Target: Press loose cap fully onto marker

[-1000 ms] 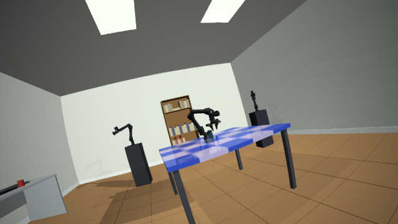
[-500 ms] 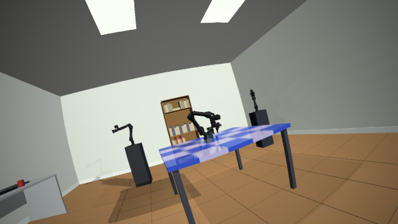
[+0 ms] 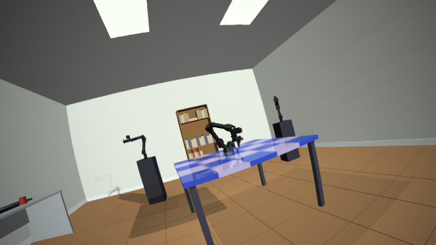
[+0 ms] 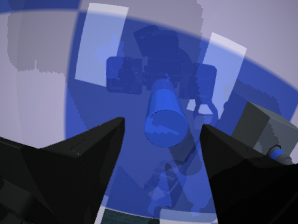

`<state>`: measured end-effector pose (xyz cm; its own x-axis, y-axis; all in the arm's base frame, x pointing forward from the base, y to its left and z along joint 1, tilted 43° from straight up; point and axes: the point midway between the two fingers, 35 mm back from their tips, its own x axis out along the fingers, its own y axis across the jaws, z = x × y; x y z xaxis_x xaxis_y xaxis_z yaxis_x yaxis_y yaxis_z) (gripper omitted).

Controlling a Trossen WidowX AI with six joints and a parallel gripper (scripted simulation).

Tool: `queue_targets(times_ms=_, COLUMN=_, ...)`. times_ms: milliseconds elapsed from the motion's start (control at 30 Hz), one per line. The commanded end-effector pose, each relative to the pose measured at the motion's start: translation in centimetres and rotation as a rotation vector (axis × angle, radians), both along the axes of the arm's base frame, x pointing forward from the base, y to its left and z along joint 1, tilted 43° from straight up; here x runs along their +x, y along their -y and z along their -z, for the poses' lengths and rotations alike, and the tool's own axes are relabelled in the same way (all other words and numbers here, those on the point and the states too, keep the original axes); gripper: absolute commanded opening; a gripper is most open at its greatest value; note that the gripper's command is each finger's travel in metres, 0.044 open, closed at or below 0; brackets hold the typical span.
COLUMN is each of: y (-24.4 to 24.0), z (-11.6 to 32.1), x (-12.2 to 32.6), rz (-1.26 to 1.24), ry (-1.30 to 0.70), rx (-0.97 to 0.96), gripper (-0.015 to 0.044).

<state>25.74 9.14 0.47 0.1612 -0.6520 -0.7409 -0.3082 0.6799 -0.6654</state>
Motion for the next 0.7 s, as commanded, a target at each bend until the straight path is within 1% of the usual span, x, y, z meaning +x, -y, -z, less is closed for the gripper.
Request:
queue_targets(times_ms=0, y=0.6, z=0.5, x=0.1, rz=-0.003, ry=-0.003, rx=-0.007, gripper=0.0242)
queue_targets(times_ms=667, y=2.5, z=2.6, x=0.5, rz=-0.002, ry=-0.002, rx=-0.009, gripper=0.0242)
